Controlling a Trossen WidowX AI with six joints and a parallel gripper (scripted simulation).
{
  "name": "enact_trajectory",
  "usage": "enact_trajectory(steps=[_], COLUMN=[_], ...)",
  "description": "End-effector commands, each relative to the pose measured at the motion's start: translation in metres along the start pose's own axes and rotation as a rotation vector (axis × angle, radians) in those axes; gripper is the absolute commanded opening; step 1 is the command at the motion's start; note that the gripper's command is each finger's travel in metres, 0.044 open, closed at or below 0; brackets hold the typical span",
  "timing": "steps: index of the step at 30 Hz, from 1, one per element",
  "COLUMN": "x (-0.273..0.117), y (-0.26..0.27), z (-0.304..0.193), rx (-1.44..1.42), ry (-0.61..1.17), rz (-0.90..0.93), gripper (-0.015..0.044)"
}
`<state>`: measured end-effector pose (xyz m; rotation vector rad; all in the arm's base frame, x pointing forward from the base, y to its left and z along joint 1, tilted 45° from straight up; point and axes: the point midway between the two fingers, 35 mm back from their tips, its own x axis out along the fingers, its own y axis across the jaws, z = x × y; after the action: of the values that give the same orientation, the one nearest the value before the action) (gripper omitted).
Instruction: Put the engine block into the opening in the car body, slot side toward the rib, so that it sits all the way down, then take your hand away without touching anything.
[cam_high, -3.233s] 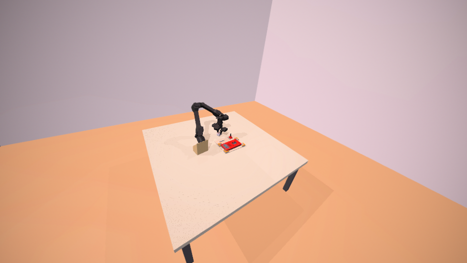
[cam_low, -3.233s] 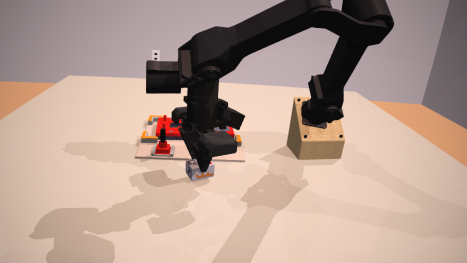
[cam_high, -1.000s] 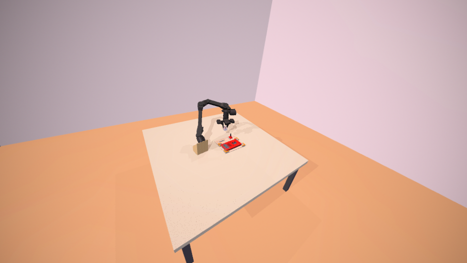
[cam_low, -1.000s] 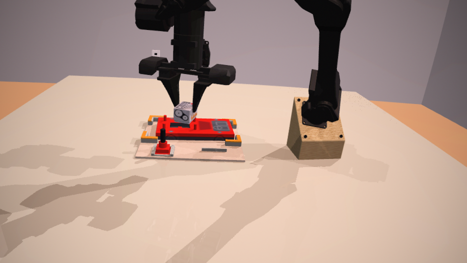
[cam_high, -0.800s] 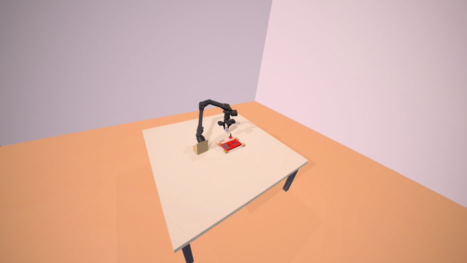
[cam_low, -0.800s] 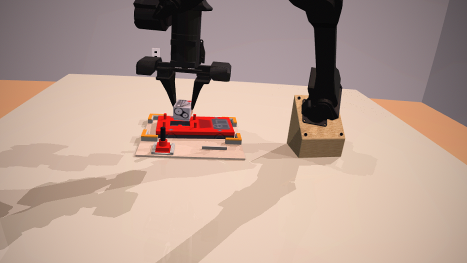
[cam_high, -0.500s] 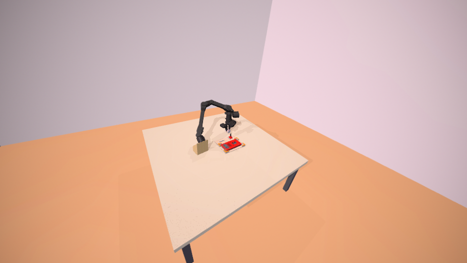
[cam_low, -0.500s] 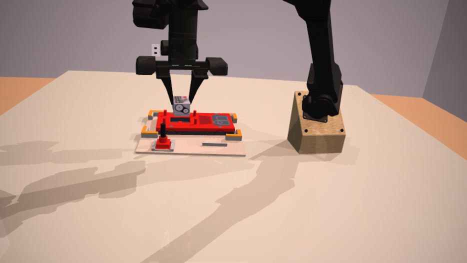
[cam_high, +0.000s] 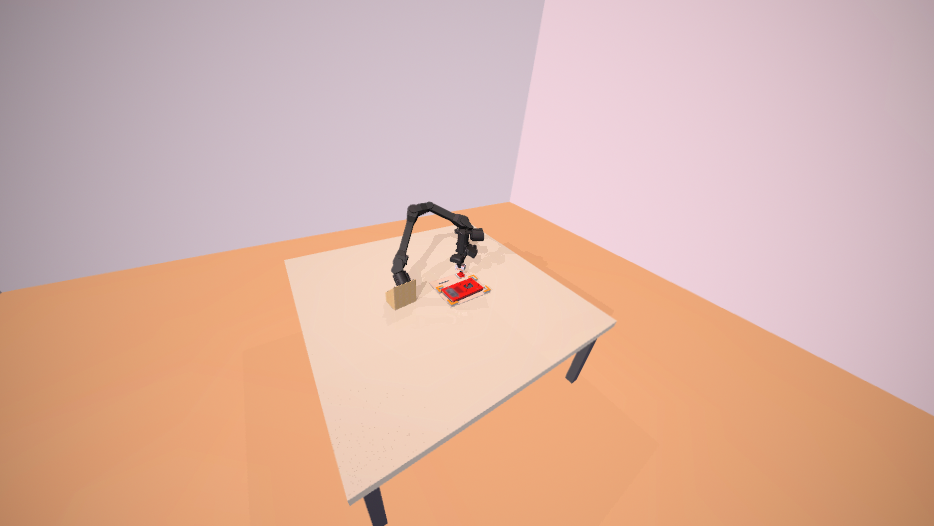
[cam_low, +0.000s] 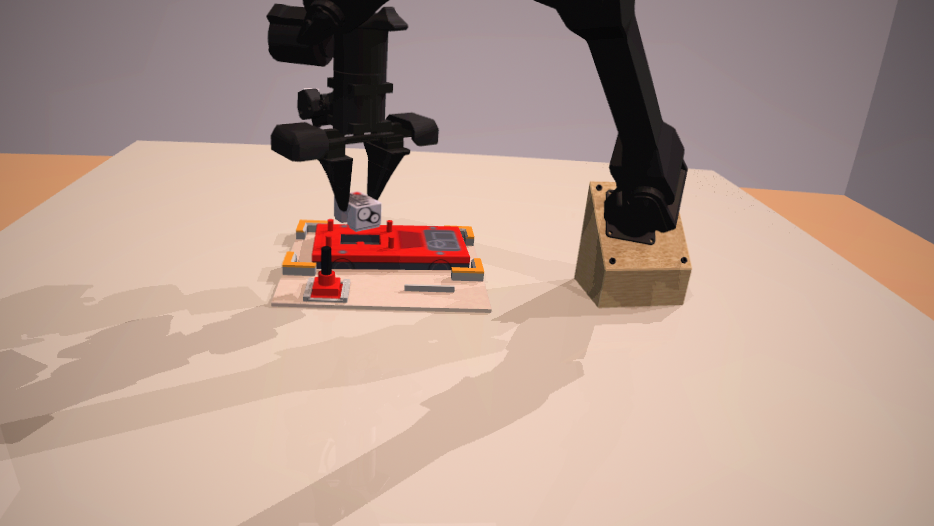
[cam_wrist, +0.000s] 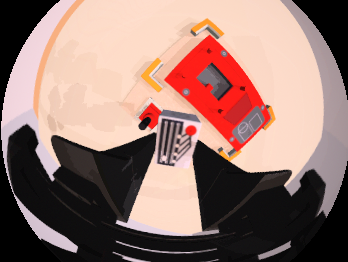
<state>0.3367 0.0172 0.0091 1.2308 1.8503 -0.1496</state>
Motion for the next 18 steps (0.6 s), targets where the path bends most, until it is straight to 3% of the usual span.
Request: enact_trajectory(steps=[1, 18], x=[0.002, 0.02], y=[-0.004, -0.029], z=[0.009, 0.047], rx=[-0.101, -0.629], ry=[-0.007, -0.005], rz=[-0.001, -0.002], gripper=[0.0, 0.0])
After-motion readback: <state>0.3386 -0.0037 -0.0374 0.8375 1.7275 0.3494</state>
